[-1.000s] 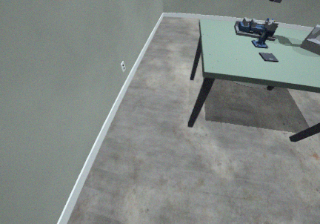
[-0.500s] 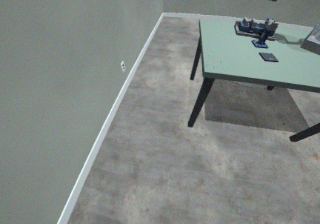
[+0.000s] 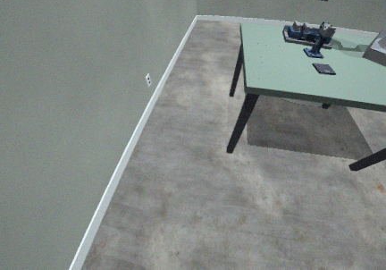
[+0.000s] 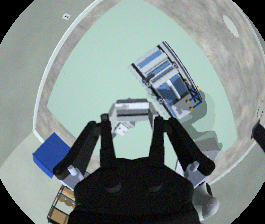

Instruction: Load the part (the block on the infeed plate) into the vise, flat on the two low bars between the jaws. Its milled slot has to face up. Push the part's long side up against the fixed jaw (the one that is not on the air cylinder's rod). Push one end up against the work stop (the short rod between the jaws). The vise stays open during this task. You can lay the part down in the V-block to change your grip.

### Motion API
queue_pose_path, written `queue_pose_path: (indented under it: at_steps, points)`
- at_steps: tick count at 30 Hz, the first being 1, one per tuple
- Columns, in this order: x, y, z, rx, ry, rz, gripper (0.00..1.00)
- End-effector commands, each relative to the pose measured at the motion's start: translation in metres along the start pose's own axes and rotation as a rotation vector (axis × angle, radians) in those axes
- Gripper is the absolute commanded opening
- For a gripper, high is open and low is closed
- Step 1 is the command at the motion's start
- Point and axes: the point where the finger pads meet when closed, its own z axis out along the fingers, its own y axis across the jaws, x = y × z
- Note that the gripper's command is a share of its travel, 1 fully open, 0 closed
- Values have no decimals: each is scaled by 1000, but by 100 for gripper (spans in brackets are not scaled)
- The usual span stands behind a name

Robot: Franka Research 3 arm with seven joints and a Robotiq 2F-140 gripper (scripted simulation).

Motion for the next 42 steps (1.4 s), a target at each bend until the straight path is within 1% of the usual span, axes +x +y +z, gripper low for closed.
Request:
queue_pose_path:
  at_steps: [1, 5, 7, 12, 17, 22, 24, 36, 42]
  points:
    - [9, 5, 0, 4, -4, -165, 0]
    - [19, 14, 2, -4, -4, -226, 0]
    - [19, 14, 2, -4, -4, -226, 0]
    - [34, 30, 5, -20, -3, -318, 0]
    - [43, 40, 7, -32, -4, -372, 0]
    - [55, 54, 9, -52, -5, -449, 0]
    - [55, 54, 9, -52, -5, -449, 0]
    - [75, 81, 13, -93, -9, -580, 0]
    - [79, 86, 13, -102, -11, -606, 0]
